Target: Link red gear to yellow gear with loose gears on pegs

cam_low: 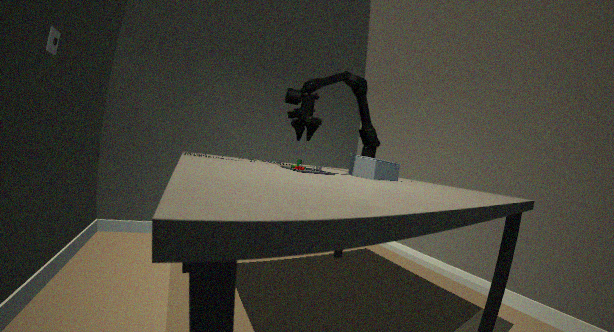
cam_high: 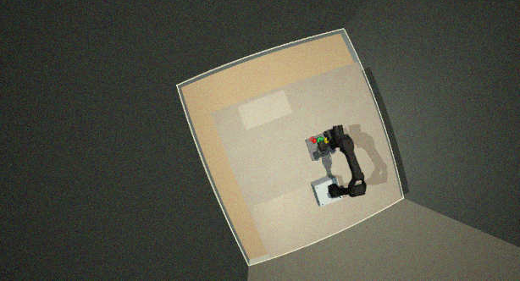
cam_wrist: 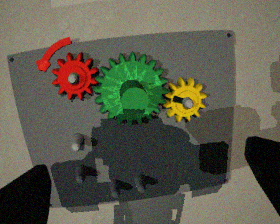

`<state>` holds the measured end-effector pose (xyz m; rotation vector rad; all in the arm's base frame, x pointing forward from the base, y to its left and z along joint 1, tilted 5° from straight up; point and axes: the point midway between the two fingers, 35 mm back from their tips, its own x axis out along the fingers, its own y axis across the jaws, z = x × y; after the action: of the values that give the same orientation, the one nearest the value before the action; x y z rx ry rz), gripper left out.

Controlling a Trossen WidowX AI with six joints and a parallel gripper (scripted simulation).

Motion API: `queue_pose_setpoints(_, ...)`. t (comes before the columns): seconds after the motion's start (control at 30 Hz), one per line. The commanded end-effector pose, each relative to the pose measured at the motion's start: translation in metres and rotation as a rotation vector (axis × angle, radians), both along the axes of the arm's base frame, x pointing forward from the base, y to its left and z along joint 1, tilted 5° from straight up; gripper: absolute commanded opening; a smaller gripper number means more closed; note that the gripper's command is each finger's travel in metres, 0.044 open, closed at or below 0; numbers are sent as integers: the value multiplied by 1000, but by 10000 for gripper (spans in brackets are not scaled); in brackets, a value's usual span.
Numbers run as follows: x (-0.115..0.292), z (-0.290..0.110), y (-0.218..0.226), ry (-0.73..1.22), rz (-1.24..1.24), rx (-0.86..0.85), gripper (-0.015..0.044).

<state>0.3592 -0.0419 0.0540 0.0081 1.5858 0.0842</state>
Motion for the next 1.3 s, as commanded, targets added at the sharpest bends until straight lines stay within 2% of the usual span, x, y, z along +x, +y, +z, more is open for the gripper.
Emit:
queue_pose_setpoints(0.0,-1,2,11,2,6,0,440)
queue_pose_setpoints(0.13,-9,15,77,-1,6,1,440)
queue_pose_setpoints(0.3,-38,31,157,-1,6,5,440)
queue_pose_setpoints(0.63,-147,60,276,11,6,21,440)
queue_pose_setpoints(0.73,-166,64,288,14,7,24,440)
queue_pose_setpoints(1.27,-166,64,288,14,7,24,440)
